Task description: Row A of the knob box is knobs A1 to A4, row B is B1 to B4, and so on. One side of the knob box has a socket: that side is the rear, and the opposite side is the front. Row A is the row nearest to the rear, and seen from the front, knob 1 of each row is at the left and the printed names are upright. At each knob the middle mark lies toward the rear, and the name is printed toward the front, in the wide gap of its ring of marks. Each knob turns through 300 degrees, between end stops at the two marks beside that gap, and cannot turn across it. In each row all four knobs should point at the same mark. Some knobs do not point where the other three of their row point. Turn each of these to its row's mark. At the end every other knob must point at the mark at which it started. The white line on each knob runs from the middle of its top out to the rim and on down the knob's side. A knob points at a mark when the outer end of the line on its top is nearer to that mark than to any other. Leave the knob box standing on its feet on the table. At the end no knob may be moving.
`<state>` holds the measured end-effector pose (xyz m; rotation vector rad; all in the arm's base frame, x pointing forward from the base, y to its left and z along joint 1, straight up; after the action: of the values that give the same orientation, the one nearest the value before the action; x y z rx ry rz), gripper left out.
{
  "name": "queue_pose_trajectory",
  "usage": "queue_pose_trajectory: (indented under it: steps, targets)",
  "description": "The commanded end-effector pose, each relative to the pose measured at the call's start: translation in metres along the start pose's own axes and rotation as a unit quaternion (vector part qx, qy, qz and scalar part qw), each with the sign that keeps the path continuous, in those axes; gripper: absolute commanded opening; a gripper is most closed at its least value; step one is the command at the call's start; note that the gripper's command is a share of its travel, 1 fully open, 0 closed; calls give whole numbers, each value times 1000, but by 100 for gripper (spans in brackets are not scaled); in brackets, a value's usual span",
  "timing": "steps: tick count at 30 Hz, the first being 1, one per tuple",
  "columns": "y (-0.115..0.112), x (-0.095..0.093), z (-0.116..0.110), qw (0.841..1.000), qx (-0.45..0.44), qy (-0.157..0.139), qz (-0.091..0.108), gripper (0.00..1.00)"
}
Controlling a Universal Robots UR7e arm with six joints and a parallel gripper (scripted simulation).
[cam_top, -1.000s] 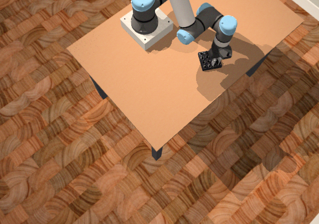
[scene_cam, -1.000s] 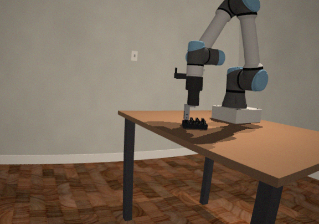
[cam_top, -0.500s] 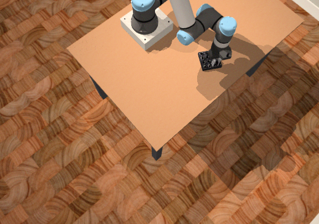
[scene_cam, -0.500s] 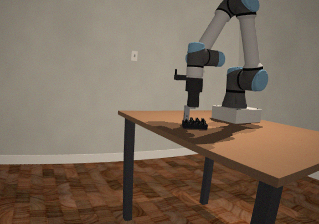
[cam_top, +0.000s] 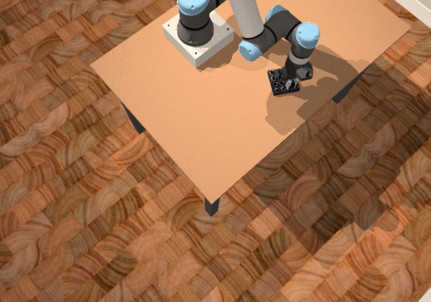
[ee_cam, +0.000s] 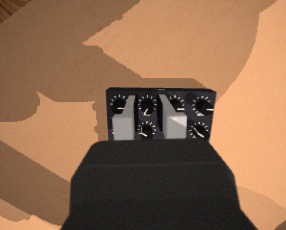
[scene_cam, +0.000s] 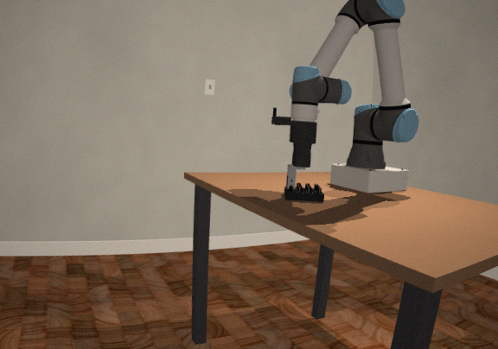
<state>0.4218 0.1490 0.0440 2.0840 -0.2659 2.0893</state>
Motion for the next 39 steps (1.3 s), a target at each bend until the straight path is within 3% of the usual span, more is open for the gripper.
queue_pose_trajectory:
  steps: [1,16,17,39]
  targets:
    - [0,0,0,1000,0,1,0,46]
    - [0,0,0,1000,0,1,0,46]
    - [0,0,0,1000,0,1,0,30]
    - [0,0,0,1000,0,1,0,30]
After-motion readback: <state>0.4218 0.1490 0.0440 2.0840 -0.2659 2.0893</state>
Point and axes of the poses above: the point where the finger pads meet when closed, its own x axis back along the fingers, its own y axis across the jaws, z = x × y, the point moved 7 cm from there along x, back along the fingers, and after that the axes turned 11 degrees about x, right-handed, at the moved point
